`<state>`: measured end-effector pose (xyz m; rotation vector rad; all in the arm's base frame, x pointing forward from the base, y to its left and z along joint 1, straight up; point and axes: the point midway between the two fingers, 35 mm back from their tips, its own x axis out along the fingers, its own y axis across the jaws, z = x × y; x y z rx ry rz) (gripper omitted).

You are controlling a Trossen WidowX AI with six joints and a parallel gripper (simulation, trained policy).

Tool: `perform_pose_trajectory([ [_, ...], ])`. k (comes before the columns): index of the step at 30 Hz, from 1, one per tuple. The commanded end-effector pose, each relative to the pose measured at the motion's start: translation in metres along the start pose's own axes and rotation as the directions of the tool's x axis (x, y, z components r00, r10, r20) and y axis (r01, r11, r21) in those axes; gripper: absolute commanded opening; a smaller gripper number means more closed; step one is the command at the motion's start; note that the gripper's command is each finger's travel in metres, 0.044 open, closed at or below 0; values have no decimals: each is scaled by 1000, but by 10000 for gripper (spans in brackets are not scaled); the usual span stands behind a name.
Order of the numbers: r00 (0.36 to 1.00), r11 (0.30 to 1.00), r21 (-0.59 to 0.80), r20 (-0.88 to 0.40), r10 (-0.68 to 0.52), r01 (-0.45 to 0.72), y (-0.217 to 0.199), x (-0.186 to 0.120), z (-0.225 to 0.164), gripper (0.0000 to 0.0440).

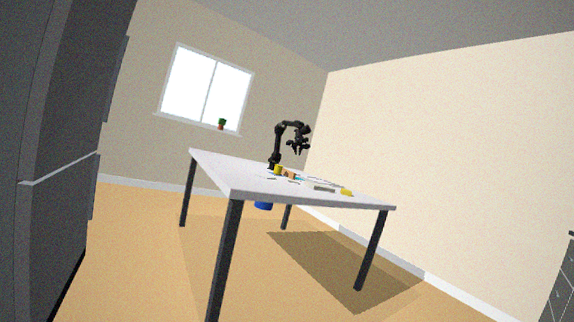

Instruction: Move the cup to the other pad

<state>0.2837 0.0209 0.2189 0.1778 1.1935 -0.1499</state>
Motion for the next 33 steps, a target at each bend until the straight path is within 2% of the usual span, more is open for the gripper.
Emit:
perform_pose_trajectory([
  [1,999,1000,-13,-41,-24,23,-5,3,-2,121],
  [19,956,991,-78,-265,-126,109,-37,26,-20,130],
  [33,921,986,-102,-354,-162,135,-63,50,-30,160],
])
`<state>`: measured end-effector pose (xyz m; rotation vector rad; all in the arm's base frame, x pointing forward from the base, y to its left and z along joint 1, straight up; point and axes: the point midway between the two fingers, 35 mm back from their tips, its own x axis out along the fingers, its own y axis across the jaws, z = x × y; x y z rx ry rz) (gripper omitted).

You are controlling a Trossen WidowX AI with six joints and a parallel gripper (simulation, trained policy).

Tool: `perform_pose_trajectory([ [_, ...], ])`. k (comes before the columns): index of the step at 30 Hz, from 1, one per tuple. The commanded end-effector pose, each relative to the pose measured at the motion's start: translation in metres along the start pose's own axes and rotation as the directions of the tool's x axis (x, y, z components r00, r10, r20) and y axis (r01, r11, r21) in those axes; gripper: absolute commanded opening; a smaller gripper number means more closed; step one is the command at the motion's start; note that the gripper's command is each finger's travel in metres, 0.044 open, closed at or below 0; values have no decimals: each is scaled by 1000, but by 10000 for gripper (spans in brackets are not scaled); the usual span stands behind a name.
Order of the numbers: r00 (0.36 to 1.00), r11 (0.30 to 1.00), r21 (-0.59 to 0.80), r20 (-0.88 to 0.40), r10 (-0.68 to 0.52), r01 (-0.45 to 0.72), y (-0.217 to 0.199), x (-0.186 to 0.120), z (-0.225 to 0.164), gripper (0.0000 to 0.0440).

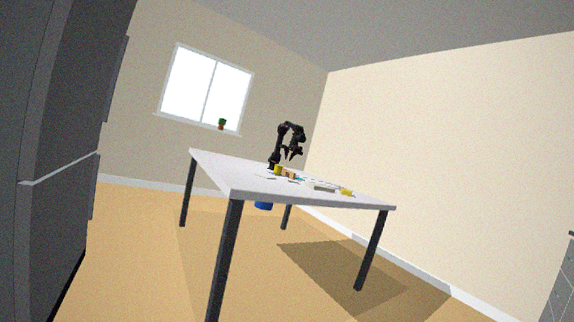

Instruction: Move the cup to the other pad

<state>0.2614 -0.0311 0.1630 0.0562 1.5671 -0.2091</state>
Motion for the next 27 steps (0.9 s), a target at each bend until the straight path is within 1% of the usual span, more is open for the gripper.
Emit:
perform_pose_trajectory([
  [1,1000,1000,-7,-17,-9,9,-5,8,1,163],
  [8,999,1000,-22,-49,-15,14,-14,27,0,177],
  [16,997,999,-52,-81,-16,12,-22,49,-1,182],
  [27,993,991,-135,-117,-11,-5,-28,87,-3,187],
])
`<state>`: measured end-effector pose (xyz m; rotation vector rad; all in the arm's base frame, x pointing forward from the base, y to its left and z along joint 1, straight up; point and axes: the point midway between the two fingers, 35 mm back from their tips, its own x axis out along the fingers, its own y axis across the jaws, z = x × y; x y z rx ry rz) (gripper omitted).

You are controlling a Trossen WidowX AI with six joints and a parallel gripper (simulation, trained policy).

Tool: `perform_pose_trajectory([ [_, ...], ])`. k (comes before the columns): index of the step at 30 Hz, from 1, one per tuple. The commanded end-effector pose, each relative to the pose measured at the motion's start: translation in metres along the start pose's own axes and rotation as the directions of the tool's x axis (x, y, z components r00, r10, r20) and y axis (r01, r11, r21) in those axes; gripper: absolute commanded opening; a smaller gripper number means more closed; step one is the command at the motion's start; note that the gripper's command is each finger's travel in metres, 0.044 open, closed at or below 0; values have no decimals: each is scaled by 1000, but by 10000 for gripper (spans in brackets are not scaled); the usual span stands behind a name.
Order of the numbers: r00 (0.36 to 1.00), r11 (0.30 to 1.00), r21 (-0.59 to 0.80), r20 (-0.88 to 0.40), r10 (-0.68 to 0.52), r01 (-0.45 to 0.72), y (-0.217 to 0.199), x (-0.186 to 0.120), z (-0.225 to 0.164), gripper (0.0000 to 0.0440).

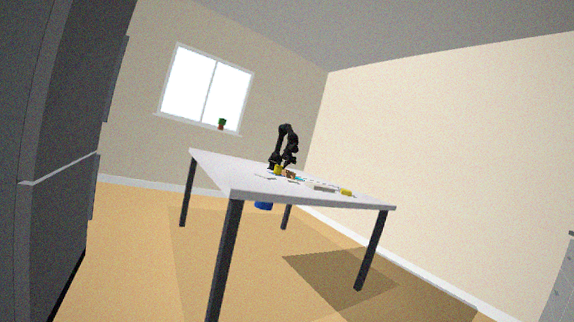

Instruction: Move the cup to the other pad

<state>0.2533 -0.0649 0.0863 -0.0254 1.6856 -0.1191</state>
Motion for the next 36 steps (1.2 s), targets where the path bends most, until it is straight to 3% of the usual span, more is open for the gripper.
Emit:
perform_pose_trajectory([
  [1,1000,1000,-32,-11,2,-2,-1,11,0,187],
  [5,1000,997,-81,-10,11,-11,-1,21,1,173],
  [12,1000,985,-170,-7,9,-10,-3,24,1,16],
  [36,995,949,-315,97,29,3,15,-31,12,40],
])
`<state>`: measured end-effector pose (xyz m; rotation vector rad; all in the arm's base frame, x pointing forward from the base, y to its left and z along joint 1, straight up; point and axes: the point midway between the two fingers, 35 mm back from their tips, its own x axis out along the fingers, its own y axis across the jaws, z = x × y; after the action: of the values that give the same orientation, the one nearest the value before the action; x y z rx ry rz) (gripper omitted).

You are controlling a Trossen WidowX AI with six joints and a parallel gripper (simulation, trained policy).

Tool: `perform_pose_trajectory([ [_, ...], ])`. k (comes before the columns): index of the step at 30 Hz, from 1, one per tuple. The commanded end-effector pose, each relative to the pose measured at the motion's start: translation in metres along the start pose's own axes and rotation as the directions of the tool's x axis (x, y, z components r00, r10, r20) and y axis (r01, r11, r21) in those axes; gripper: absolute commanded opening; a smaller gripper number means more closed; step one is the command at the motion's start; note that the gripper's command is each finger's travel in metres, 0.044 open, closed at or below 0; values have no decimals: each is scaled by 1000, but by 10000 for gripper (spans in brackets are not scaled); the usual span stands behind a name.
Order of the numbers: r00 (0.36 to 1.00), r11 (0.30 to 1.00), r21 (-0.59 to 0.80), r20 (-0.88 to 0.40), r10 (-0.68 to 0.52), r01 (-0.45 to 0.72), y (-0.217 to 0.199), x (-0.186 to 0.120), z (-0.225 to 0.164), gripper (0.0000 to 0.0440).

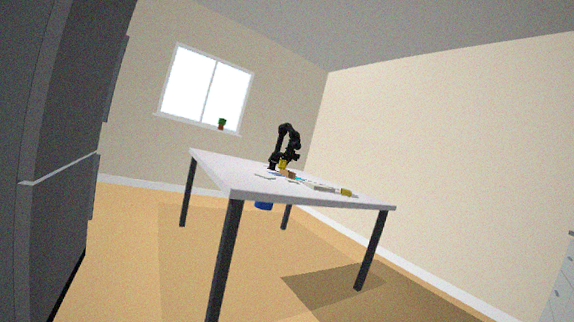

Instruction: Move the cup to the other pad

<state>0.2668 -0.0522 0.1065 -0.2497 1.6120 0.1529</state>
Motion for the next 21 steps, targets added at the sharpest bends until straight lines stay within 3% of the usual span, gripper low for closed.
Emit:
perform_pose_trajectory([
  [1,1000,1000,-14,27,-4,4,4,-10,5,40],
  [21,991,992,-119,133,-20,36,52,-34,36,14],
])
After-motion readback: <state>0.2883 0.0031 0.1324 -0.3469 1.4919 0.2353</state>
